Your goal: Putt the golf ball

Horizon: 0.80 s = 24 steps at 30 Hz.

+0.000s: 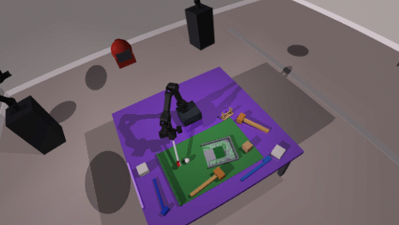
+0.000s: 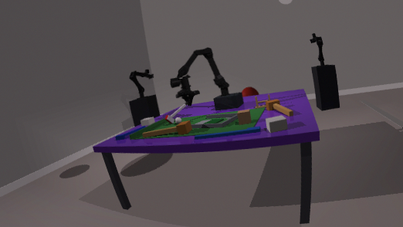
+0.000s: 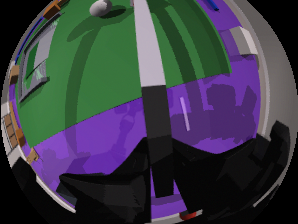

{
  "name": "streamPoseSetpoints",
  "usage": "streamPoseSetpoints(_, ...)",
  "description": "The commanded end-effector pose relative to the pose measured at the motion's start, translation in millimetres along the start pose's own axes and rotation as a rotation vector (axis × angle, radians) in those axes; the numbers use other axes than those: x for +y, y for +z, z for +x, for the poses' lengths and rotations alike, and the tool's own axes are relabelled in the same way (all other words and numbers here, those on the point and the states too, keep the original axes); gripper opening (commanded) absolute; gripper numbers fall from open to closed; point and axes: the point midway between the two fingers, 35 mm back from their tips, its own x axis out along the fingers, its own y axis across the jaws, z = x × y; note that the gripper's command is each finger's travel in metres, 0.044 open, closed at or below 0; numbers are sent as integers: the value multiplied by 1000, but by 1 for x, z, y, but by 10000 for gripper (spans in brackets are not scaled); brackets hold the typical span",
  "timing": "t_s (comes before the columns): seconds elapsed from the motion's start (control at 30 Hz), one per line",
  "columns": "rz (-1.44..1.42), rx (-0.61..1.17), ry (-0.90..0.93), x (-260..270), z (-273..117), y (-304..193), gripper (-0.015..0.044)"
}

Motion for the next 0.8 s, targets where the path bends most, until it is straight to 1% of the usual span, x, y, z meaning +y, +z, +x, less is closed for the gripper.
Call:
streamPoseSetpoints(0.0, 0, -1, -1, 0, -1, 0, 0)
streamPoseSetpoints(0.27, 1, -1, -1, -3, 0, 0, 0)
streamPoseSetpoints(0.5, 6, -3, -6, -30, 2, 0, 0)
streamPoseSetpoints(0.77, 6, -3, -6, -31, 2, 0, 0)
